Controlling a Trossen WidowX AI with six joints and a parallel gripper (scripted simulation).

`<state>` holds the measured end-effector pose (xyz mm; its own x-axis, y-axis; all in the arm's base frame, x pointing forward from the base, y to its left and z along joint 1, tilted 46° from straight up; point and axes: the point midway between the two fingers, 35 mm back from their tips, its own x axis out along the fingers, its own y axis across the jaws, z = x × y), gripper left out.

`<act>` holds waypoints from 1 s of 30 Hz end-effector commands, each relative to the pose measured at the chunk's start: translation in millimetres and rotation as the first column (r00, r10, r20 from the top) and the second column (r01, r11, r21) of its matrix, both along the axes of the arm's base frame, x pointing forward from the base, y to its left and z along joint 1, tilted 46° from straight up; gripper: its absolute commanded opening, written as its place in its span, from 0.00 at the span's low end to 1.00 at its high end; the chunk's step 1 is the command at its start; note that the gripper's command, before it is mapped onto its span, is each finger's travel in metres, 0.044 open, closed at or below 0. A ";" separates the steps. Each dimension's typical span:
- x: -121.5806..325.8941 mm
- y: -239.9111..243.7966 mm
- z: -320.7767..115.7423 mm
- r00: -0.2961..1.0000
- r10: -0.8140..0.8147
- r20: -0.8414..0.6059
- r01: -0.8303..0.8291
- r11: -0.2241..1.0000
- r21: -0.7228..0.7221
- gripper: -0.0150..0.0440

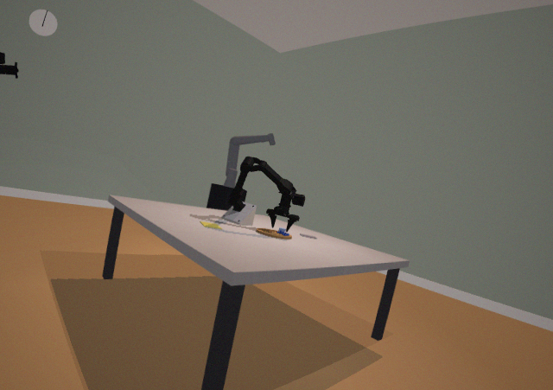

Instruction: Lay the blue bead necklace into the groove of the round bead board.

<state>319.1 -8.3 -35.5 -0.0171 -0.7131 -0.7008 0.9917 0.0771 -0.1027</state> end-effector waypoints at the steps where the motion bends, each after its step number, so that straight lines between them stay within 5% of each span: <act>1: 1.0 0.5 2.0 0.992 0.087 -0.091 -0.086 0.996 0.010 0.90; 7: 6.4 1.1 10.7 0.765 0.455 -0.456 -0.447 0.884 0.133 0.90; 13: 11.4 1.5 19.6 0.291 0.681 -0.672 -0.660 0.651 0.374 0.90; 16: 13.8 1.7 24.2 0.029 0.715 -0.699 -0.687 0.522 0.505 0.90; 24: 17.2 1.8 31.0 -0.353 0.675 -0.648 -0.638 0.333 0.695 0.90; 30: 18.0 1.9 32.6 -0.491 0.631 -0.600 -0.591 0.265 0.762 0.90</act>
<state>328.5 -7.3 -16.5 -0.0236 -0.7136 -0.7001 -0.0002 0.7003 -0.7138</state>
